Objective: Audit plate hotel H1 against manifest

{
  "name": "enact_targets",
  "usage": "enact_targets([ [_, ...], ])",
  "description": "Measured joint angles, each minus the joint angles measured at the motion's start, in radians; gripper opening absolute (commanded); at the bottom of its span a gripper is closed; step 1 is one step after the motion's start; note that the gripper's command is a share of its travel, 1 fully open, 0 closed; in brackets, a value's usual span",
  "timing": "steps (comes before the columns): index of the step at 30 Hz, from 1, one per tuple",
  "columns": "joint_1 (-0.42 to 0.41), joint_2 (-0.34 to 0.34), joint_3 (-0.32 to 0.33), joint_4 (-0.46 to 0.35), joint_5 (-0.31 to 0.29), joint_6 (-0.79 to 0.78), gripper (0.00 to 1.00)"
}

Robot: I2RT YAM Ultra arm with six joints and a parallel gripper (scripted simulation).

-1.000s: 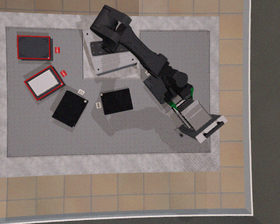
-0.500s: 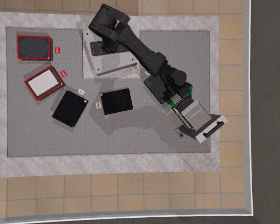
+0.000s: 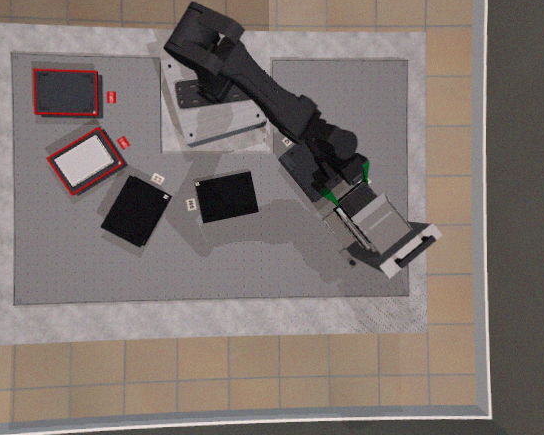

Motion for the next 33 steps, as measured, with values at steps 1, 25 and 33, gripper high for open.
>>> enact_targets([
  [1, 0.002, -0.005, -0.005, 0.000, 0.001, 0.000, 0.86],
  [25, 0.039, -0.117, -0.097, -0.030, 0.032, 0.020, 0.86],
  [33, 0.051, -0.148, -0.120, -0.041, 0.043, 0.027, 0.86],
])
